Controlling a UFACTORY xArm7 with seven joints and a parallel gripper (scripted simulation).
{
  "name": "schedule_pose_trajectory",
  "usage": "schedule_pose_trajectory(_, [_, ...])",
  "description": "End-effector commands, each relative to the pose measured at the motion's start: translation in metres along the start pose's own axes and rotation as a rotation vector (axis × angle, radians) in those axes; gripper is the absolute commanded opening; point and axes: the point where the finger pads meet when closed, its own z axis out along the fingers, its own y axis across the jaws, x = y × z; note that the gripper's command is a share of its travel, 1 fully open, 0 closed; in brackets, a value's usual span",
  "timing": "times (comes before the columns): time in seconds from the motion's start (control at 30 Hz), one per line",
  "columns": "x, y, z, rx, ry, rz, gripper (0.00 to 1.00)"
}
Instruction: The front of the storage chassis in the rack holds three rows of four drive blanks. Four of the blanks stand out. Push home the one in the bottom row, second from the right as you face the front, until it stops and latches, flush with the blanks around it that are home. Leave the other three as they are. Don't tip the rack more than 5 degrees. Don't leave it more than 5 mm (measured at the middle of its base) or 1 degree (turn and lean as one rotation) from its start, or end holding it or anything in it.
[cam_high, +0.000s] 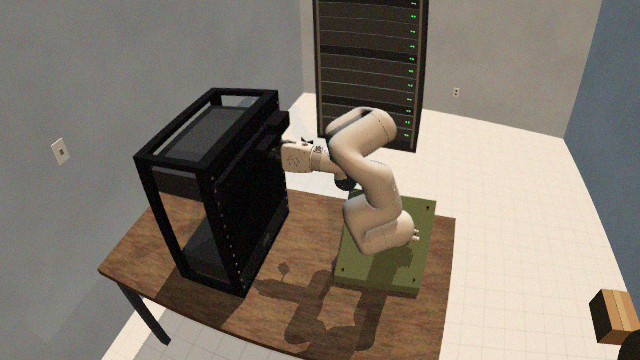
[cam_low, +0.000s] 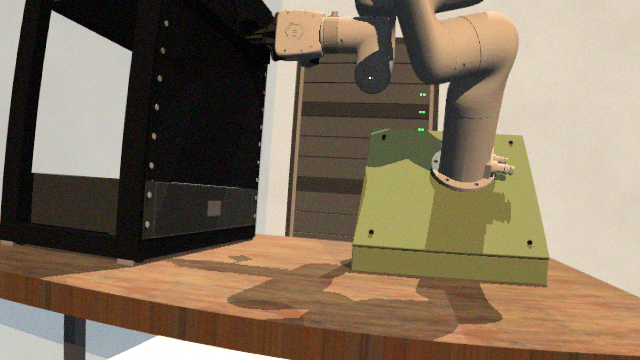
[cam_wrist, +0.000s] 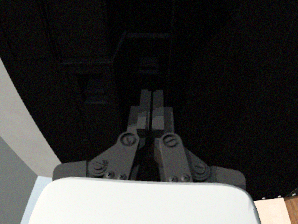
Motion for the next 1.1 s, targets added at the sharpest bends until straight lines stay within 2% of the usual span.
schedule_pose_trajectory(0.0, [0.001, -0.001, 0.000, 0.003, 0.001, -0.003, 0.00])
schedule_pose_trajectory(0.77, [0.000, -0.002, 0.000, 0.003, 0.001, -0.003, 0.00])
schedule_pose_trajectory(0.9, [0.000, -0.002, -0.013, 0.003, 0.001, -0.003, 0.00])
schedule_pose_trajectory(1.07, [0.000, -0.001, -0.042, 0.003, 0.001, -0.003, 0.00])
